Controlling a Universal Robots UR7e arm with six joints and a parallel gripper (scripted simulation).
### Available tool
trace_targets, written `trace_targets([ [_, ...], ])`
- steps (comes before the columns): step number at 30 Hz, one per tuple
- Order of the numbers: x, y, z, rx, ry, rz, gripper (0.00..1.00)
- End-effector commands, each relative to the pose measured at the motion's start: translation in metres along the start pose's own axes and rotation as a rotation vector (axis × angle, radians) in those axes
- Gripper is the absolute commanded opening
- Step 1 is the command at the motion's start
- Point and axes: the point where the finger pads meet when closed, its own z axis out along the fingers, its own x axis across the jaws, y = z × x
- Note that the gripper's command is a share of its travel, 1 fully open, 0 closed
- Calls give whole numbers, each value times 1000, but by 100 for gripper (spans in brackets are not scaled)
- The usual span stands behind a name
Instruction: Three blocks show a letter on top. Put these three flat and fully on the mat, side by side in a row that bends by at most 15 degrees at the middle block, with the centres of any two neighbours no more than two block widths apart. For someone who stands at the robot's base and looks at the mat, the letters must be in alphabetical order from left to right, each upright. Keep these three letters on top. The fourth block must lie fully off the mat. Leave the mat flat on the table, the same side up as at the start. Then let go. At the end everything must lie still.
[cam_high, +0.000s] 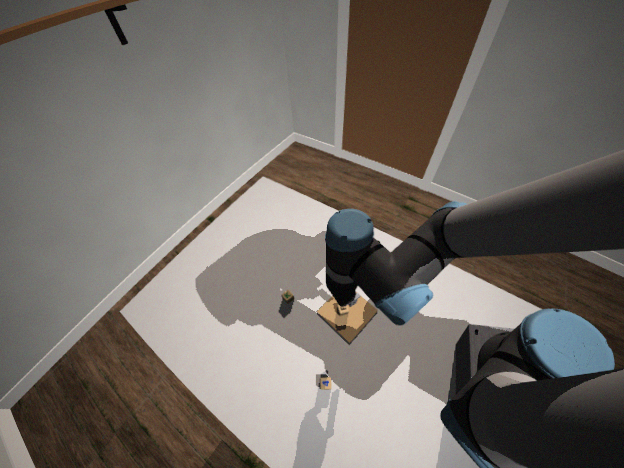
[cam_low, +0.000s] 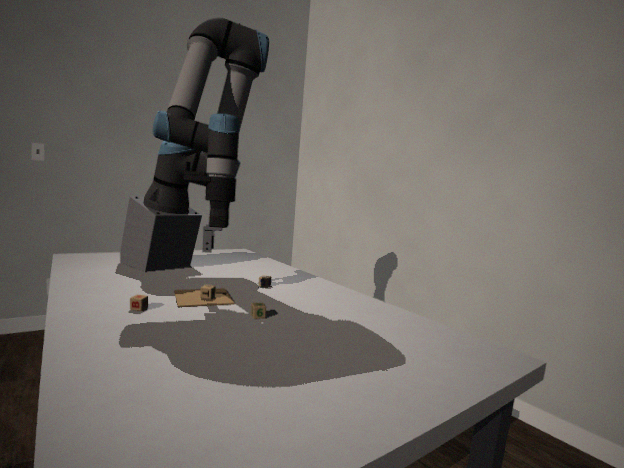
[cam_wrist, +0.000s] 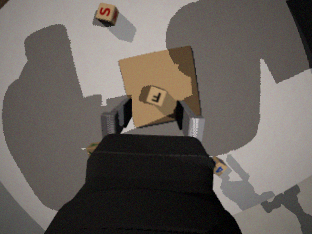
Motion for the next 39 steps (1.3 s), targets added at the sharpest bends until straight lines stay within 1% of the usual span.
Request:
trace_targets([
  [1,-1,-1,4,0,-1,-140,100],
  [9,-2,-2,11,0,-1,-350,100],
  [11,-2,-2,11,0,-1,-350,100],
  [13,-2,-2,14,0,-1,-438,100],
  [26,-2,0,24,0,-1,-775,100],
  [28,-2,0,24,0,-1,-775,100],
  [31,-2,1,27,0,-1,-886,100],
  [39,0,3,33,0,-1,-1093,100],
])
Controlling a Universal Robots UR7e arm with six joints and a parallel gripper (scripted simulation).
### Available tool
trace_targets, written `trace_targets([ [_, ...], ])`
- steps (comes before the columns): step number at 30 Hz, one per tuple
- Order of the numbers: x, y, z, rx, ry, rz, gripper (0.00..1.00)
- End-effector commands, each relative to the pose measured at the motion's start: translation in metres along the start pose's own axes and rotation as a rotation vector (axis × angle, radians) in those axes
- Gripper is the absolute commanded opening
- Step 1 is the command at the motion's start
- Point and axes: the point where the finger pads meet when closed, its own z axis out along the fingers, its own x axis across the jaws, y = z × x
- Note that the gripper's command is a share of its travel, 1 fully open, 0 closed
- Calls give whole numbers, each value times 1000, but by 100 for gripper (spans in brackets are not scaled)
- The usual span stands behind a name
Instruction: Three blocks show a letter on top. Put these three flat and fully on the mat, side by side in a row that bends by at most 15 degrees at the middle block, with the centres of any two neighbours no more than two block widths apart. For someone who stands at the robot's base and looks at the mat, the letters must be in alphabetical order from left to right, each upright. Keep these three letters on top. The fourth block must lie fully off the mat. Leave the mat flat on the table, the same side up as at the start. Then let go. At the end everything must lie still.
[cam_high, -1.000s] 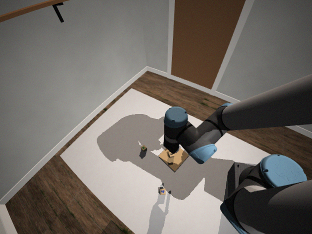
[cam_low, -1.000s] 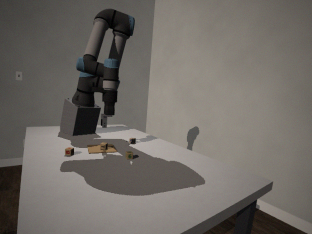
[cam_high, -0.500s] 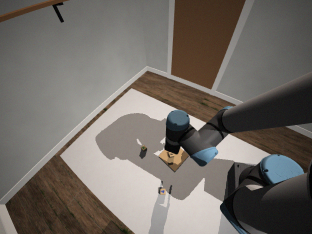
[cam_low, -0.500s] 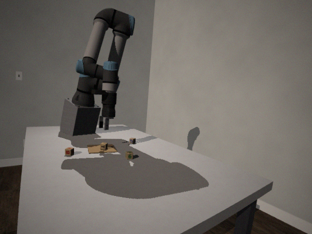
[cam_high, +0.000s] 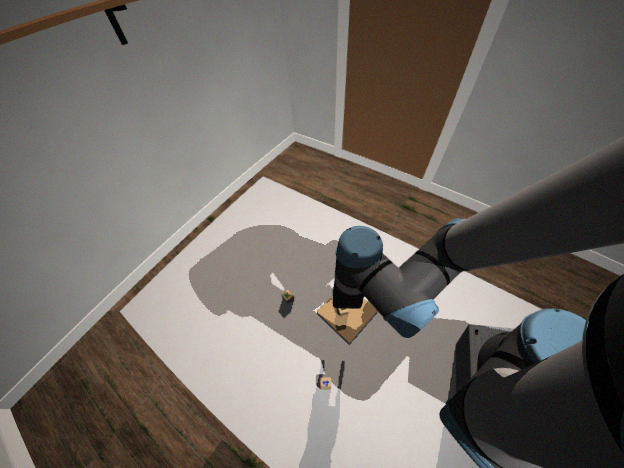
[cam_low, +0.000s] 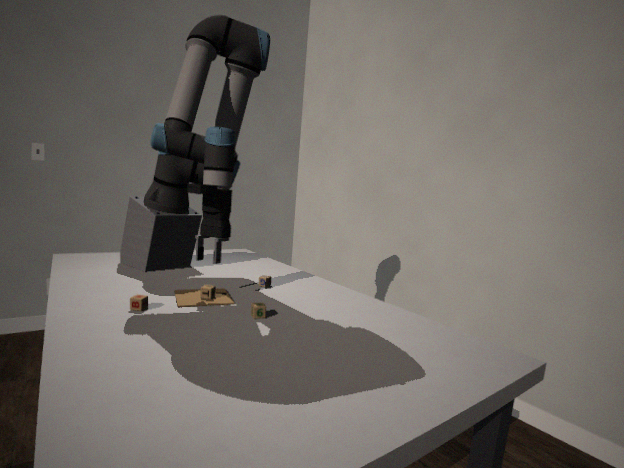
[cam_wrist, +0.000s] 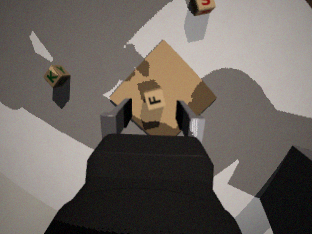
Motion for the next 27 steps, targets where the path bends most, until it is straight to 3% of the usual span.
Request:
trace_targets([
  [1,-1,2,3,1,-1,-138,100],
  [12,-1,5,7,1,-1,-273,100],
  [27,-2,5,7,1,-1,-292,100],
])
